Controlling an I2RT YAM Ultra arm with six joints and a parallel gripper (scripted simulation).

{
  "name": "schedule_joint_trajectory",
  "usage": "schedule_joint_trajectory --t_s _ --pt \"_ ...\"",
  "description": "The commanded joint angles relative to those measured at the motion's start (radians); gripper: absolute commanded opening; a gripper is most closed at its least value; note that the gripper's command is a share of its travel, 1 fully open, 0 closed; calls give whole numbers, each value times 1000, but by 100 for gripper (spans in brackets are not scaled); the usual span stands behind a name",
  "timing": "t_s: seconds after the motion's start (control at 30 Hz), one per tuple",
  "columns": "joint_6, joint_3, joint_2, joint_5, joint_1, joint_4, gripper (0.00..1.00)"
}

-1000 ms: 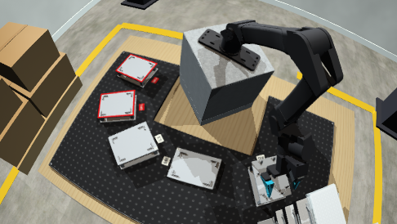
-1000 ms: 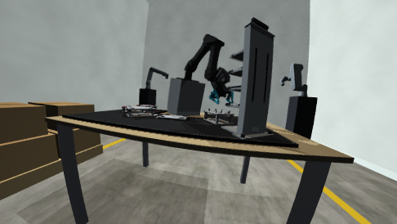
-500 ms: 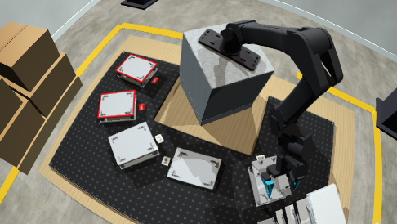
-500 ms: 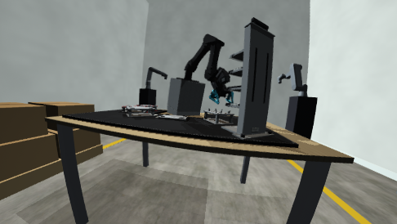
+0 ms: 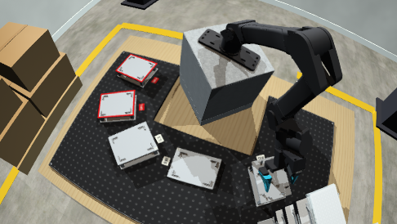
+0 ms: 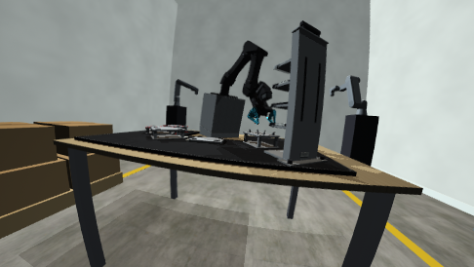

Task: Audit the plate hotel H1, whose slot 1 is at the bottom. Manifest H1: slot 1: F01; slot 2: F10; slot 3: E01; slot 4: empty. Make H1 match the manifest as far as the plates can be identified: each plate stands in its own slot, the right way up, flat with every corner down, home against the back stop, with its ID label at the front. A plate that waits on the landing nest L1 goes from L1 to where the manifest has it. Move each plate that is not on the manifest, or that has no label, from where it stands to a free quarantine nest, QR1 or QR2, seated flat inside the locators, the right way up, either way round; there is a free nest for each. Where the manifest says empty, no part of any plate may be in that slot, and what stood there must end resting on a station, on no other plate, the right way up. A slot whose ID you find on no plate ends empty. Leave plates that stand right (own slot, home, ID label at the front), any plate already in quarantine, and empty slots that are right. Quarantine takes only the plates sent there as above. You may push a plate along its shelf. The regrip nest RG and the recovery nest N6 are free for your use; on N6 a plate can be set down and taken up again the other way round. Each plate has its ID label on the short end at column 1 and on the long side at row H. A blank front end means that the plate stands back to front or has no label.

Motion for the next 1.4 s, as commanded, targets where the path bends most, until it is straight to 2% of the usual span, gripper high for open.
schedule_joint_trajectory --t_s 0.0,0.27,1.37 --pt "5 -13 -8 8 6 33 100" --pt "10 -52 -28 15 15 52 100" --pt "38 -247 -184 52 61 83 100"
